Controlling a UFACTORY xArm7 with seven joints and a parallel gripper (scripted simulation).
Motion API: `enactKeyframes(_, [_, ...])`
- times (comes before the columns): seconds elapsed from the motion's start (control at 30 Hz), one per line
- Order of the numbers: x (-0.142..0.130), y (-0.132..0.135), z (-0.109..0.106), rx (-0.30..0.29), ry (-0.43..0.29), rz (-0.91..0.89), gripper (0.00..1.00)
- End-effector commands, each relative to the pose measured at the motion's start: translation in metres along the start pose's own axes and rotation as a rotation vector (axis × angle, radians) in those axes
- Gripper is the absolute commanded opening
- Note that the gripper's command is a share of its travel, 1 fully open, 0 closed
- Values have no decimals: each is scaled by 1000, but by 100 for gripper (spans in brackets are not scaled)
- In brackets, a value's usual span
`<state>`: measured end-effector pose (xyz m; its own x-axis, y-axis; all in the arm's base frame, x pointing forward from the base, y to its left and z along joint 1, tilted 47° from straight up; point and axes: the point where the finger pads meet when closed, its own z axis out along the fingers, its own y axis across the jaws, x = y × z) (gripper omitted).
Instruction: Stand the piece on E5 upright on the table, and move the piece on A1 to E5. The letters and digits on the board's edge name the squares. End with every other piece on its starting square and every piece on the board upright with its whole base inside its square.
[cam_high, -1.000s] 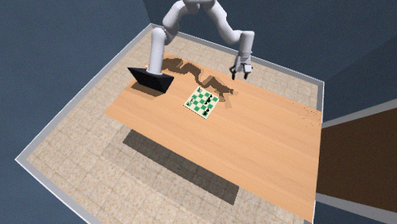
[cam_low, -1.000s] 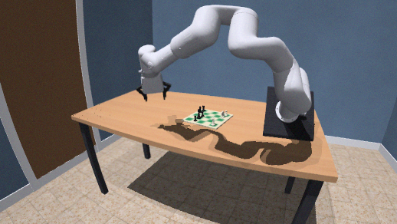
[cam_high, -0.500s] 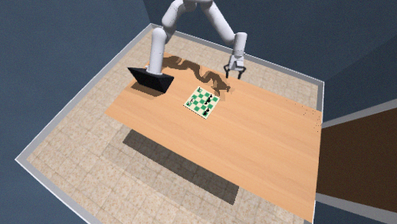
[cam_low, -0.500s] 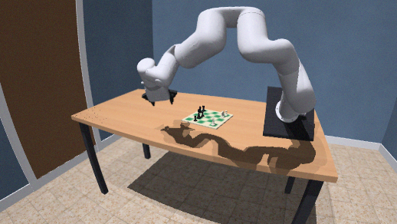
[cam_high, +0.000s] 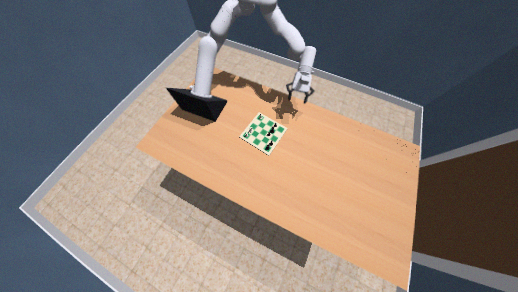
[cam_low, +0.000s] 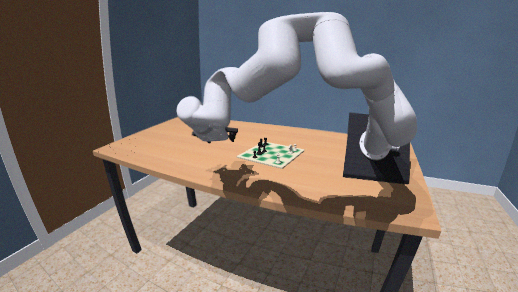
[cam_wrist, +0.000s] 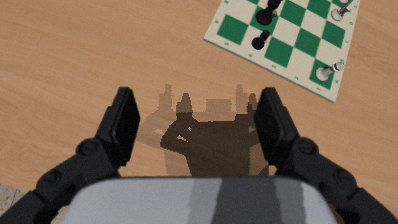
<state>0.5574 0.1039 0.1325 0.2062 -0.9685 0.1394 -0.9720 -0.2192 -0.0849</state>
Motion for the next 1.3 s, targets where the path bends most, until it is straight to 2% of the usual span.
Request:
enactKeyframes(0.0, [-10,15,0,-51,86,38,100])
enactKeyframes(0.1, [-10,15,0,-51,86,38,100])
enactKeyframes(0.13, [-16,24,1,-82,135,58,100])
enactKeyframes(0.23, [-16,24,1,-82,135,58,100])
enactKeyframes(0.27, [-22,34,1,-114,186,79,100])
enactKeyframes(0.4, [-22,34,1,-114,186,79,100])
enactKeyframes(0.43, [-28,44,2,-144,238,100,100])
enactKeyframes(0.53, [-28,44,2,-144,238,100,100])
enactKeyframes(0.57, [-35,54,3,-179,292,122,100])
enactKeyframes(0.7, [-35,54,3,-179,292,122,100])
enactKeyframes(0.73, [-41,64,3,-208,344,144,100])
enactKeyframes(1.1, [-41,64,3,-208,344,144,100])
enactKeyframes(1.13, [-46,72,3,-234,391,163,100])
enactKeyframes(1.2, [-46,72,3,-234,391,163,100])
enactKeyframes(1.23, [-50,80,3,-254,435,180,100])
enactKeyframes(1.27, [-50,80,3,-254,435,180,100])
